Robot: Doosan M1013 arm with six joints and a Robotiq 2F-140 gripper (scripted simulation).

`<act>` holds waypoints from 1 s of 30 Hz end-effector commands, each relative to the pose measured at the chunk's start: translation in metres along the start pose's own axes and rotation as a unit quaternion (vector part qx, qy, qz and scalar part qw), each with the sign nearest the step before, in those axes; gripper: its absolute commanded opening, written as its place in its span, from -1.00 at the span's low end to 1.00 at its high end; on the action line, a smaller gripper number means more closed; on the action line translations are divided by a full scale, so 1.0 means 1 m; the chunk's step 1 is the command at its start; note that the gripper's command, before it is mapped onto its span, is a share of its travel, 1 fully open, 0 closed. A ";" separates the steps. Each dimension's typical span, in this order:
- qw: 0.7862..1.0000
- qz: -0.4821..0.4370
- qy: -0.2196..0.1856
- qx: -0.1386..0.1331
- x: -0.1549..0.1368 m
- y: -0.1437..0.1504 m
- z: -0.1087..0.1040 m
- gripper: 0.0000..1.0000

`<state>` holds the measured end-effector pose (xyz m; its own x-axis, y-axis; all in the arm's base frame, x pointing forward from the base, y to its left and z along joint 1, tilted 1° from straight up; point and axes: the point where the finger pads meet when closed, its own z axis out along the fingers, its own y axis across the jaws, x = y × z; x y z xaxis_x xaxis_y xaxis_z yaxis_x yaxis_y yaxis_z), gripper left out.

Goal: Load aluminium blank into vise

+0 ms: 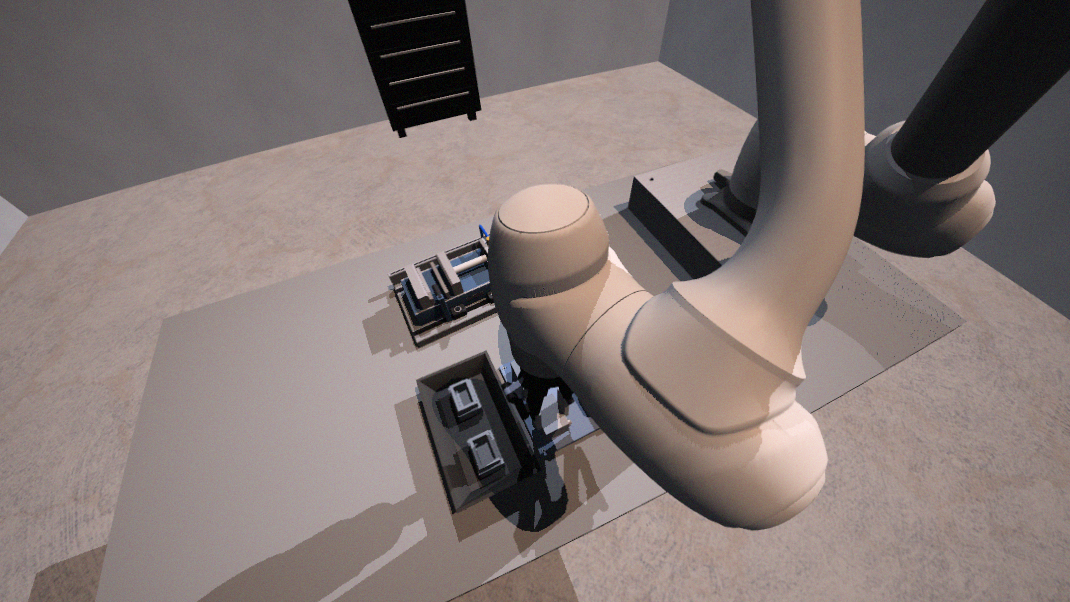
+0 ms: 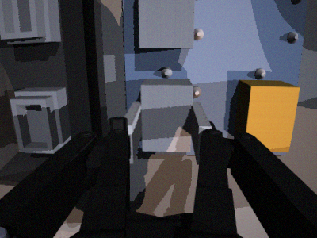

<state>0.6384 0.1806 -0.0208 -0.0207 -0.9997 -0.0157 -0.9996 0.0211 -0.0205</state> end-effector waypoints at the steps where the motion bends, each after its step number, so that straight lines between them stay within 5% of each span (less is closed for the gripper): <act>1: 1.000 0.000 0.000 0.000 0.000 0.000 0.000 -1.00; 30: 1.000 0.000 0.000 0.000 0.000 0.000 -0.013 -1.00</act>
<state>0.6380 0.1803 -0.0115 -0.0207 -0.9997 -0.0155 -0.9996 0.0210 -0.0203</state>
